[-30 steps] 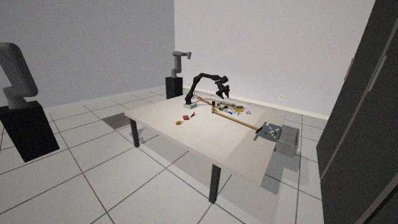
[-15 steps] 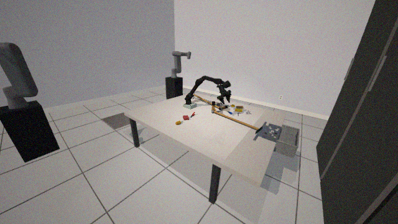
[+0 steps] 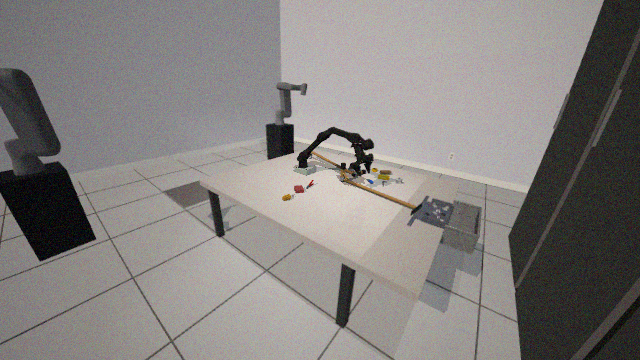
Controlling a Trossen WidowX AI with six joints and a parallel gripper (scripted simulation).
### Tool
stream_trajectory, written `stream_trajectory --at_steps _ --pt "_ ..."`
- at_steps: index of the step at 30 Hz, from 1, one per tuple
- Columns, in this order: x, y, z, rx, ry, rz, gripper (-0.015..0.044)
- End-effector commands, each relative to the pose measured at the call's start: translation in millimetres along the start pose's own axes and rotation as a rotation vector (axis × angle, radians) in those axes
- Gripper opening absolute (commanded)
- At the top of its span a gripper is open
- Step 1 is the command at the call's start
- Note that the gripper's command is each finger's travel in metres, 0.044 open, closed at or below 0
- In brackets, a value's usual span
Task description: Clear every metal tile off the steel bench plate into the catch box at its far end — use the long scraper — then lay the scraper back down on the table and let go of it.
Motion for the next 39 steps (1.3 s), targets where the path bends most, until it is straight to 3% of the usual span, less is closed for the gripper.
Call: stream_trajectory --at_steps 1,11,39 --pt "14 2 -3 0.012 -0.003 0.032 0.0440" --pt "36 7 -7 0.025 -0.003 0.077 0.0440" --pt "-39 34 13 0.002 0.004 0.001 0.0440"
Point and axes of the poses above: the point midway between the two fingers, 35 mm back from their tips, its own x axis out along the fingers, its own z axis across the jaws, y = z × x, the point moved 3 cm from there along -x, back along the fingers, and after that the axes turned 3 degrees about x, right-handed, at the moved point
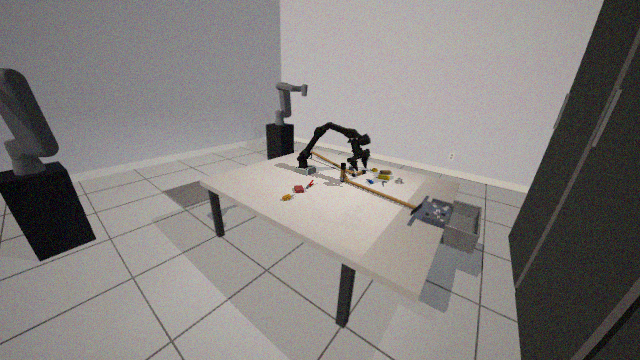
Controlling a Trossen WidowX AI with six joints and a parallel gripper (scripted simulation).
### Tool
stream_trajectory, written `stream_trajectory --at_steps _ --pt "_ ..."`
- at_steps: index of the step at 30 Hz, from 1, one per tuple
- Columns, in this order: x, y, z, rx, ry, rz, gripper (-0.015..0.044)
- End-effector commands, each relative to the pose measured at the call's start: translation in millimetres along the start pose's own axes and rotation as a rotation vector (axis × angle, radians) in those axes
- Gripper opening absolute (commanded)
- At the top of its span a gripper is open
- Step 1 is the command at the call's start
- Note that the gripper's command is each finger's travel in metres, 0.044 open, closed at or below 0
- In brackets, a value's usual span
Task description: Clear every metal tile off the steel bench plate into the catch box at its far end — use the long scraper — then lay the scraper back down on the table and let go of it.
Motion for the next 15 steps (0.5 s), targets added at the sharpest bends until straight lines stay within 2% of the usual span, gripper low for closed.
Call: stream_trajectory --at_steps 1,15 --pt "-7 7 2 -0.001 0.006 -0.005 0.0440" --pt "-39 30 6 -0.011 0.006 -0.043 0.0440"
Point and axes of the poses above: the point midway between the two fingers, 35 mm back from their tips, its own x axis out along the fingers, its own z axis across the jaws, y = z × x, the point moved 3 cm from there along -x, back along the fingers, and after that the axes turned 3 degrees about x, right-handed, at the moved point
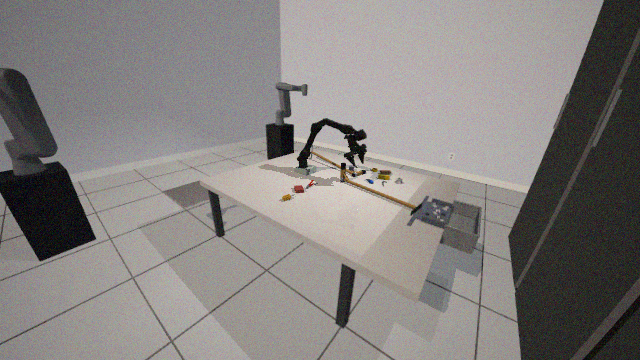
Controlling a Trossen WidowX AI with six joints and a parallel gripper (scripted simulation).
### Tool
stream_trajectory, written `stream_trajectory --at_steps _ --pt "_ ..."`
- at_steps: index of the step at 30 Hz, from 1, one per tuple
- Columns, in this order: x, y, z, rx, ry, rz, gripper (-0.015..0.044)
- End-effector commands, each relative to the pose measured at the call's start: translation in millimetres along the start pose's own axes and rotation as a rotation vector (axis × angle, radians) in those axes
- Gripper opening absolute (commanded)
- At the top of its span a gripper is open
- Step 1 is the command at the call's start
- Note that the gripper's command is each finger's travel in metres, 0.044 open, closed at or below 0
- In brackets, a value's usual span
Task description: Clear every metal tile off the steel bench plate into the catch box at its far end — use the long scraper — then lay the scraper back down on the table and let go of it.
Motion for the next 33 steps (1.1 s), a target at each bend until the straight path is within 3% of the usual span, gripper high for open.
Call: stream_trajectory --at_steps 1,33 --pt "-6 8 1 -0.001 0.006 -0.006 0.0440" --pt "-65 74 -2 -0.017 -0.003 -0.093 0.0440"
Point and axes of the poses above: the point midway between the two fingers, 35 mm back from their tips, its own x axis out along the fingers, its own z axis across the jaws, y = z × x, the point moved 3 cm from there along -x, back along the fingers, and after that the axes turned 3 degrees about x, right-handed, at the moved point
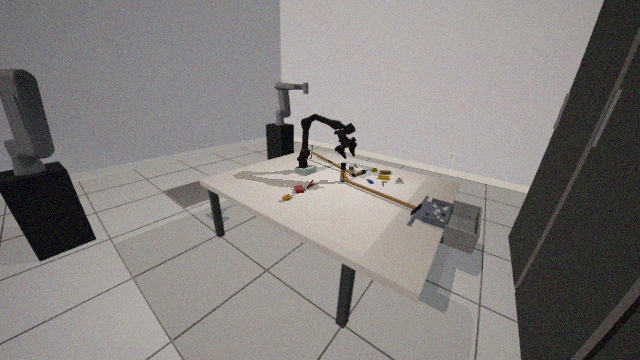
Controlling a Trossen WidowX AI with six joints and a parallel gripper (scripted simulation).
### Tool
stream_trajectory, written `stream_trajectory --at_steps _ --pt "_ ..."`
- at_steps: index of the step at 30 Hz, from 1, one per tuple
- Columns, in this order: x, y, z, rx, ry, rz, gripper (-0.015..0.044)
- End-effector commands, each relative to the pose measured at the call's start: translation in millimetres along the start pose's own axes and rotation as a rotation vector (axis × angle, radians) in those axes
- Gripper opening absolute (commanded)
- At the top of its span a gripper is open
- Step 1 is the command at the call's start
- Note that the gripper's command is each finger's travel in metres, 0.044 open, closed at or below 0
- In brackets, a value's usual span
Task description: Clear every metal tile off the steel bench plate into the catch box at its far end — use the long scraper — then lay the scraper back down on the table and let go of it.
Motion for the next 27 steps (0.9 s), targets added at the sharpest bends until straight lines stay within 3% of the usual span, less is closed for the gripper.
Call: stream_trajectory --at_steps 1,27 --pt "-4 10 -1 0.000 0.004 -0.007 0.0440" --pt "-33 68 -15 -0.006 -0.010 -0.075 0.0440"
Point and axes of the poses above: the point midway between the two fingers, 35 mm back from their tips, its own x axis out along the fingers, its own z axis across the jaws, y = z × x, the point moved 3 cm from there along -x, back along the fingers, and after that the axes turned 3 degrees about x, right-handed, at the moved point
